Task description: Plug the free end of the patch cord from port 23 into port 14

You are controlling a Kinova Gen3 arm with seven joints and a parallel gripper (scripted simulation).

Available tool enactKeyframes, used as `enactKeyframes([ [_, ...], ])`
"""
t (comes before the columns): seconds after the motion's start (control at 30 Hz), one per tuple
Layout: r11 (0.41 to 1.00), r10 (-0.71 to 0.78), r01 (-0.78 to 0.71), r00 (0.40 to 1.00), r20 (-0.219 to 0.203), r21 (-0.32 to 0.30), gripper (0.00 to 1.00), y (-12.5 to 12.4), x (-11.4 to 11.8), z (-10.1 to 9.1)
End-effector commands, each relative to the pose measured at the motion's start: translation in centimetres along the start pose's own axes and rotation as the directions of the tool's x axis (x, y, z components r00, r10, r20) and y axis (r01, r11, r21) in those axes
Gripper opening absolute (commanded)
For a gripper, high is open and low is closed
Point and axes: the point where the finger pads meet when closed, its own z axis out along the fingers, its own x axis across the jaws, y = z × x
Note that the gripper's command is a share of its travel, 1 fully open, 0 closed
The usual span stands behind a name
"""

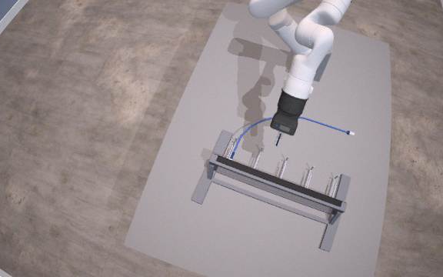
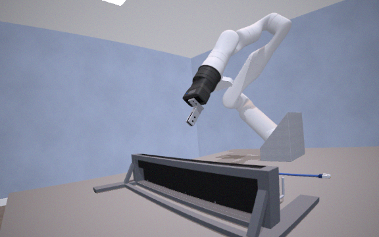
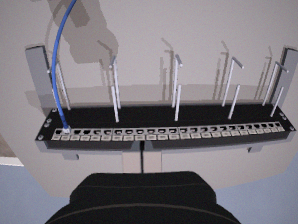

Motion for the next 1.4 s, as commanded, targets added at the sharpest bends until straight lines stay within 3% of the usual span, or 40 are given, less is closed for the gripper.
enactKeyframes([
  [0.0,1.0,-0.005,0.005,1.0,-0.005,-0.007,0.0,0.0,0.4,-2.0],
  [0.2,1.0,-0.006,0.006,1.0,-0.006,-0.009,0.0,0.1,0.5,-4.9],
  [0.4,1.0,-0.007,0.007,1.0,-0.007,-0.01,0.0,0.2,0.5,-6.4],
  [1.03,1.0,-0.003,0.003,1.0,-0.002,-0.004,0.0,0.0,-0.8,-6.5],
  [1.37,1.0,-0.014,0.014,1.0,-0.001,-0.003,0.0,-0.1,-5.3,-6.5],
])
